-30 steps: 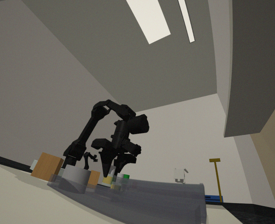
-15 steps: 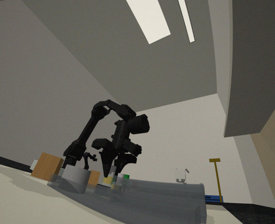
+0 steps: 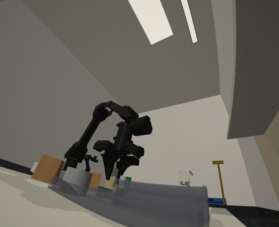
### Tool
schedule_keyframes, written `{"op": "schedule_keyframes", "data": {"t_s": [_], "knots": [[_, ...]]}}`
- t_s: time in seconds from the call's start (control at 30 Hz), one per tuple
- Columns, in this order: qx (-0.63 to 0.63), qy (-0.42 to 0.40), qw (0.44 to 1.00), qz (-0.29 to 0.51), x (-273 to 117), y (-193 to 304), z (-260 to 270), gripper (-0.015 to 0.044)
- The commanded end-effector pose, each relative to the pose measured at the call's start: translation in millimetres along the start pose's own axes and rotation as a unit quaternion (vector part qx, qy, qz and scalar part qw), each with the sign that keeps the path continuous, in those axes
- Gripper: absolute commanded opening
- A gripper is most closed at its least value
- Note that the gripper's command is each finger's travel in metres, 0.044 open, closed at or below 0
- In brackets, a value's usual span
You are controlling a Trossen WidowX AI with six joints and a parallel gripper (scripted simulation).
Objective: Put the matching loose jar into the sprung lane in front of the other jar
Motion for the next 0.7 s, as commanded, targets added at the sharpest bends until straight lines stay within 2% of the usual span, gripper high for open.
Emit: {"op": "schedule_keyframes", "data": {"t_s": [0.0, 0.67], "knots": [[0.003, 0.002, 1.0, -0.013, -2.3, -6.5, -1.2, 0.0], [0.003, 0.002, 1.0, -0.013, 4.1, -6.7, -1.3, 0.0]]}}
Point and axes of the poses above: the point midway between the two fingers, 35 mm back from their tips, its own x axis out along the fingers, its own z axis across the jaws, y = z × x, the point moved 1 cm from there along -x, back along the fingers, and after that the axes turned 5 degrees about -x, right-handed, at the moved point
